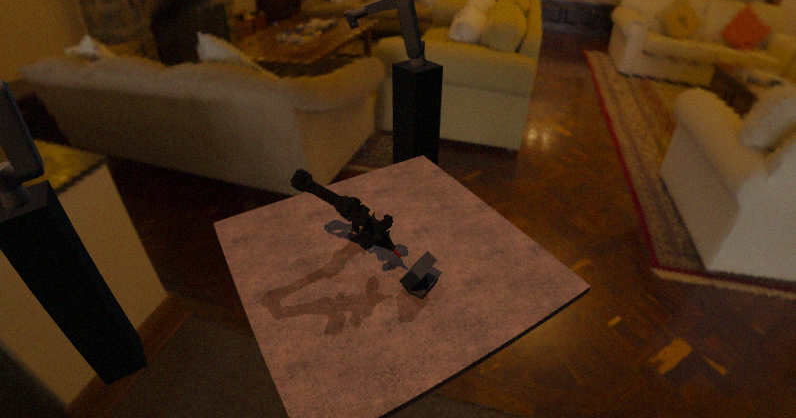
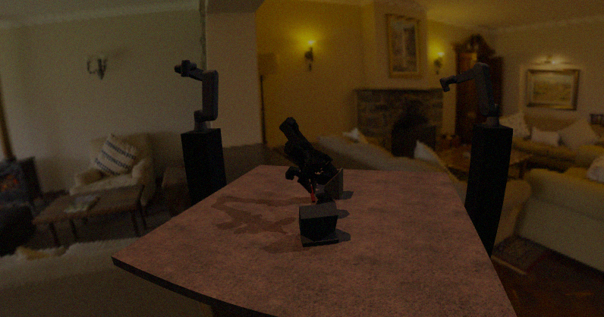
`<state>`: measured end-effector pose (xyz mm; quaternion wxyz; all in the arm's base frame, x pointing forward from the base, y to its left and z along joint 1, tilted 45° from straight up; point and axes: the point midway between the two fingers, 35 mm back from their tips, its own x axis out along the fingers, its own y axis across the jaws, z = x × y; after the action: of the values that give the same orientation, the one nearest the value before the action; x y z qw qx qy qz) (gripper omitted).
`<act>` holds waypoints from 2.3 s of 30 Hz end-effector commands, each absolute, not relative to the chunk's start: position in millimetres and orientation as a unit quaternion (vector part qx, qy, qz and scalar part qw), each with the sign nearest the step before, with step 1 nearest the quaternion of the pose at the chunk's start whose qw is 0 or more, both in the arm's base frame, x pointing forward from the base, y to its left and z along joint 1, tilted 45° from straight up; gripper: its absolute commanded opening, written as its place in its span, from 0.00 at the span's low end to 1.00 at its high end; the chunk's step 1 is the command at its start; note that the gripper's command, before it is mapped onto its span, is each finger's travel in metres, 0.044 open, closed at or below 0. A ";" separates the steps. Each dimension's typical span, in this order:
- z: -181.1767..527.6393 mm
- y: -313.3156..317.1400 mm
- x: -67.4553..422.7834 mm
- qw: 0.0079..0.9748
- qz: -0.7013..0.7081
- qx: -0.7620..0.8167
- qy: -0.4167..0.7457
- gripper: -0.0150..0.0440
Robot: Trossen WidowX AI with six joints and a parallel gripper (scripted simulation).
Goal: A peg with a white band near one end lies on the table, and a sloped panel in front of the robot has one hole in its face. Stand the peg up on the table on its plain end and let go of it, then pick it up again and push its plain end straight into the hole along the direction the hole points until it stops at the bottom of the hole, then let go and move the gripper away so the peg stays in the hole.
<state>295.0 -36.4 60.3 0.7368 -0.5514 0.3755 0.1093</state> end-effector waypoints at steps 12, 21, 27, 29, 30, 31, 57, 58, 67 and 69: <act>52.7 -35.9 306.0 0.734 0.116 -0.566 0.357 0.25; 49.3 -36.2 312.5 0.733 0.117 -0.574 0.346 0.25; 46.8 -36.6 316.4 0.733 0.118 -0.579 0.338 0.25; 46.3 -36.6 317.1 0.732 0.118 -0.580 0.336 0.25; 46.2 -36.7 317.2 0.733 0.118 -0.580 0.336 0.25; 46.0 -36.7 317.5 0.733 0.118 -0.580 0.336 0.25; 35.8 -40.4 330.1 0.742 0.113 -0.577 0.322 0.25; 34.7 -40.8 331.1 0.742 0.113 -0.577 0.322 0.25; 26.8 -43.2 339.9 0.742 0.113 -0.577 0.322 0.25; 26.2 -43.4 341.5 0.742 0.113 -0.577 0.322 0.25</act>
<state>334.2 -43.2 24.5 0.7410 -0.5745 0.3284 0.1142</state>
